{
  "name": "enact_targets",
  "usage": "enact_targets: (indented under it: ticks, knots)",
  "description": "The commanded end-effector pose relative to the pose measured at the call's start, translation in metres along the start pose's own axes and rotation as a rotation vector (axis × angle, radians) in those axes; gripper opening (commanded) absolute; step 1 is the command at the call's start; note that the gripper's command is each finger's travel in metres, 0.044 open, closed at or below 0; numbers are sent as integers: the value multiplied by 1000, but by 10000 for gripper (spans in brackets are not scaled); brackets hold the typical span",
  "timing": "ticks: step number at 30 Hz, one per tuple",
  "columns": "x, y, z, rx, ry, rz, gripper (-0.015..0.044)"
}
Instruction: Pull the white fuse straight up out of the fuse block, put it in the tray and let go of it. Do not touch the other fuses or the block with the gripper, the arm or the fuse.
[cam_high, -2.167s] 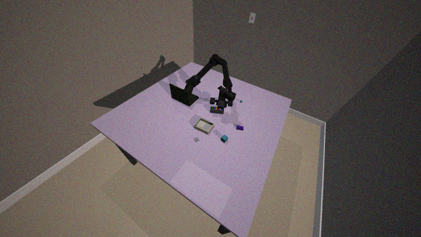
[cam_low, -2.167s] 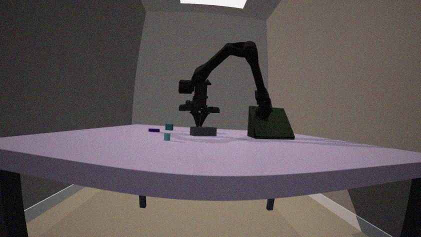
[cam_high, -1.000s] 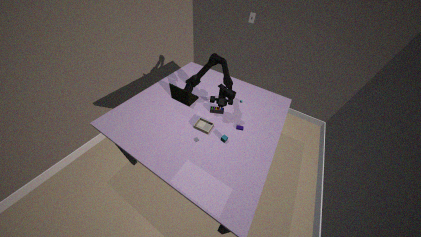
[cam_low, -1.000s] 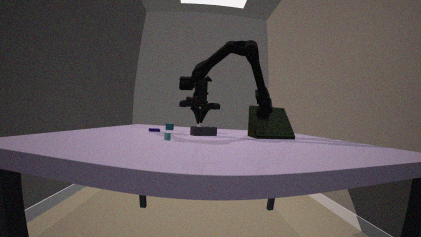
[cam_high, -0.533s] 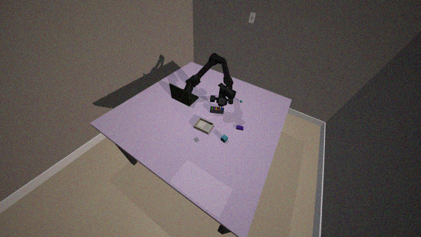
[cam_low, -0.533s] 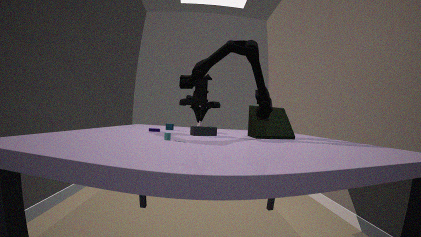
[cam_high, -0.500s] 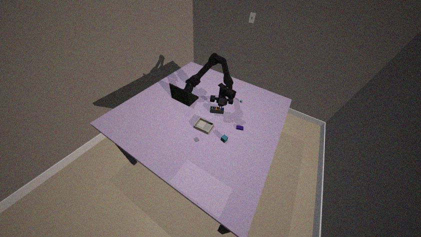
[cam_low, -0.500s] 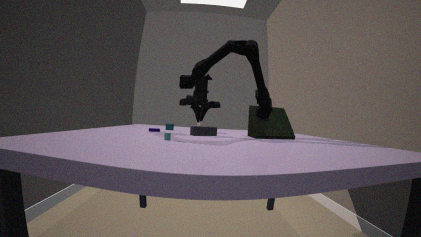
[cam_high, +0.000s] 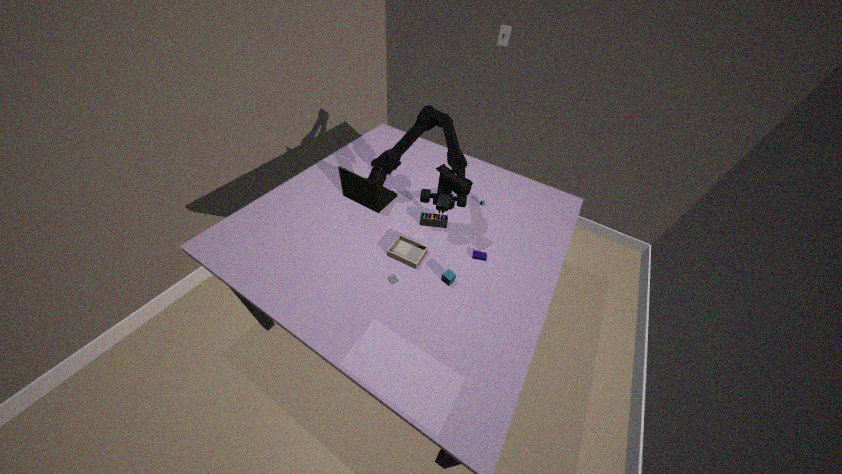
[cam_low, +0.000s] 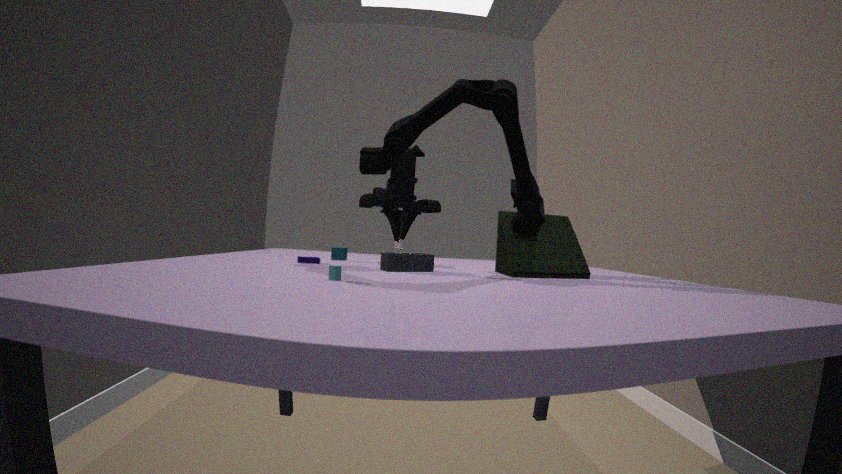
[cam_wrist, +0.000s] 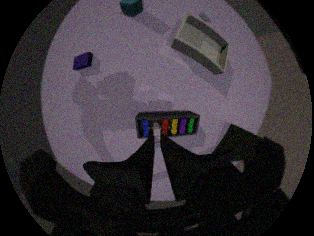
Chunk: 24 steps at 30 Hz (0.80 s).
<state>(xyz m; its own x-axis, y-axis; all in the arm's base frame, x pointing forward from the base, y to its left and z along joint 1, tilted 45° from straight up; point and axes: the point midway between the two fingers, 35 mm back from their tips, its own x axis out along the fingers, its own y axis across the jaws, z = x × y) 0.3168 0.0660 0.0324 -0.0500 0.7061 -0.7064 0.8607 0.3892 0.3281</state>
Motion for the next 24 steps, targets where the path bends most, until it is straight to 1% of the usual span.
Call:
enact_targets:
  ticks: [1,24]
  knots:
    - [-3,0,1,-3,-5,1,0]
    - [-27,0,2,-2,-6,0,0]
